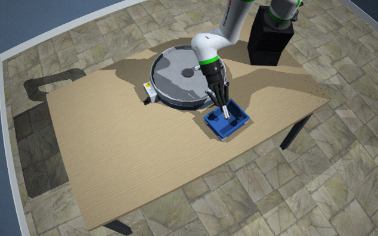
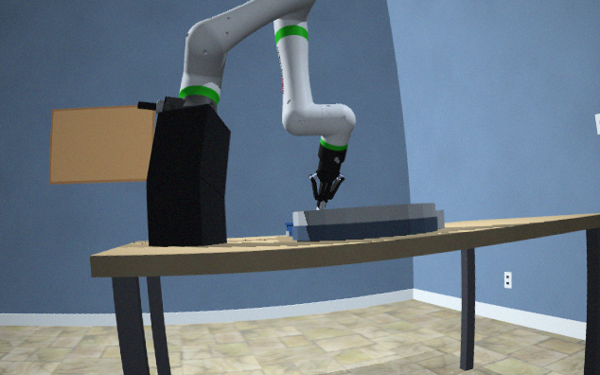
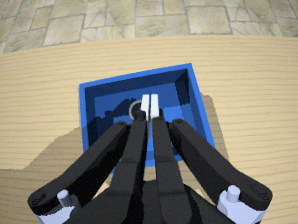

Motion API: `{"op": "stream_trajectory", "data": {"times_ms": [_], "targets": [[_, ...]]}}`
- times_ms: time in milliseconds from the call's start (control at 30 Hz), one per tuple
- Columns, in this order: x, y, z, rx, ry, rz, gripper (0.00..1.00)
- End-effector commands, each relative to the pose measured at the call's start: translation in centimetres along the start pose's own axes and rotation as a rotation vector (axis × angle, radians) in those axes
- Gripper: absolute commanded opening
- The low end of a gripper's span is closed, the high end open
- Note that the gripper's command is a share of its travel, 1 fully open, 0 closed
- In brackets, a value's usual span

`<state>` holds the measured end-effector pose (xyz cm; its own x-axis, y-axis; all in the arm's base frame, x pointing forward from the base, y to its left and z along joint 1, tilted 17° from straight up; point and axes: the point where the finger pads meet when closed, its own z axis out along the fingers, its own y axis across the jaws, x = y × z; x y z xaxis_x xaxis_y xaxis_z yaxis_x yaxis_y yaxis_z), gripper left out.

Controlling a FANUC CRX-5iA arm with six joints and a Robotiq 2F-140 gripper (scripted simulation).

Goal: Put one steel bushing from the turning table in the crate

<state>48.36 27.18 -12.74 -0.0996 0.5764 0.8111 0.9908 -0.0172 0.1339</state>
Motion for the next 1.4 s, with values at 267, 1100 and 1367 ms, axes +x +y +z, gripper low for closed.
{"op": "stream_trajectory", "data": {"times_ms": [267,1100,1367], "targets": [[-1.2,0.0,1.4,0.000,0.000,0.000,0.00],[-2.3,0.0,2.8,0.000,0.000,0.000,0.00],[-2.3,0.0,2.8,0.000,0.000,0.000,0.00]]}}
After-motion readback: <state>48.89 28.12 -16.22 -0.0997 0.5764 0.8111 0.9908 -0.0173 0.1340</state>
